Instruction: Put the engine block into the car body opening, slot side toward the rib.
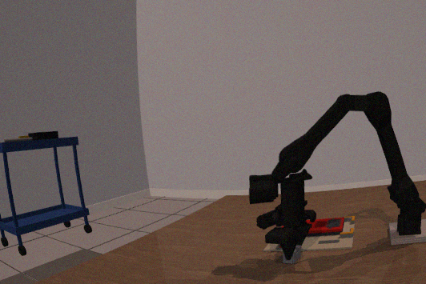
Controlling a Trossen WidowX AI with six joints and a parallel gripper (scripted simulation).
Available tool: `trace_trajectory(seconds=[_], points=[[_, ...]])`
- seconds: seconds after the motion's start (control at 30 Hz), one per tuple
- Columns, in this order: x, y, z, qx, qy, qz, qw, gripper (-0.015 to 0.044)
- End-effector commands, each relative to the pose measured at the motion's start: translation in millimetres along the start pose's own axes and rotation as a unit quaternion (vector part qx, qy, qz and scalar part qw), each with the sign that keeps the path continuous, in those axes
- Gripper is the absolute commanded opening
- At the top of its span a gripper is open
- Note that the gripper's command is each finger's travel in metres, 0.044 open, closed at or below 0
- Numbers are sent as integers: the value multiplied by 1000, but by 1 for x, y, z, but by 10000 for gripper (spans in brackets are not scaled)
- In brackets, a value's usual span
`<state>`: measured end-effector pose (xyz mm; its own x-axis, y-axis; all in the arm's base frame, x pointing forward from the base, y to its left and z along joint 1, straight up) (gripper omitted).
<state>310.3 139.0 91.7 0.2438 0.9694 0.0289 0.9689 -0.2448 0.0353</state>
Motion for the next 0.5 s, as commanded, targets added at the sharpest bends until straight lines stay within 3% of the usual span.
trace_trajectory(seconds=[0.0, 0.13, 0.47], points=[[0, -1, 9, 3, 0, 3, 1000, 0], [0, -1, 9, 3, 0, 3, 1000, 0], [0, 0, 2, -1, 0, 0, 1000, 263]])
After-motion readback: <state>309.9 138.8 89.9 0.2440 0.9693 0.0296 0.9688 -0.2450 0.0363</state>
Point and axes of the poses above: the point midway between the two fingers, 35 mm back from their tips, its own z axis out along the fingers, its own x axis across the jaws, y = z × x, the point moved 5 cm from there along -z, back along the fingers, and after that the axes turned 9 degrees about z, right-handed, at the moved point
